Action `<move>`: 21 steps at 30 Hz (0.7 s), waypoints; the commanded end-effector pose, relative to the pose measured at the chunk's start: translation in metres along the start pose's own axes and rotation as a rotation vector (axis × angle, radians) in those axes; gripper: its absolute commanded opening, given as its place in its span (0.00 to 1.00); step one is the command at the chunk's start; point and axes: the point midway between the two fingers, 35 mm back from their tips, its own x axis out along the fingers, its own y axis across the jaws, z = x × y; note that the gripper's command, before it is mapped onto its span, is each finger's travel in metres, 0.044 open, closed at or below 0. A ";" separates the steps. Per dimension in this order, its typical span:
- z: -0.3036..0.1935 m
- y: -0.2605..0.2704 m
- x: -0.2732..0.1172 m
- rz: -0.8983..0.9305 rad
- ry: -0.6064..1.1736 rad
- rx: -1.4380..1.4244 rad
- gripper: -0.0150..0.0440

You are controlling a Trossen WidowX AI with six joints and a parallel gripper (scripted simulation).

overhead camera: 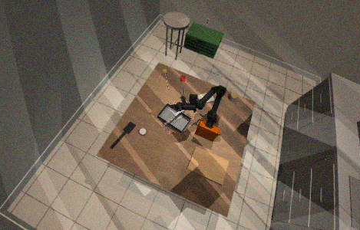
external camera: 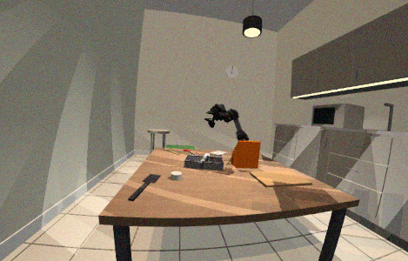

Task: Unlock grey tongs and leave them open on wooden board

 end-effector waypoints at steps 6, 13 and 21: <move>-0.073 -0.119 0.024 -0.407 0.390 -0.841 0.69; -0.111 -0.192 0.008 -0.517 0.810 -1.377 0.69; -0.138 -0.247 -0.019 -0.458 1.275 -1.808 0.69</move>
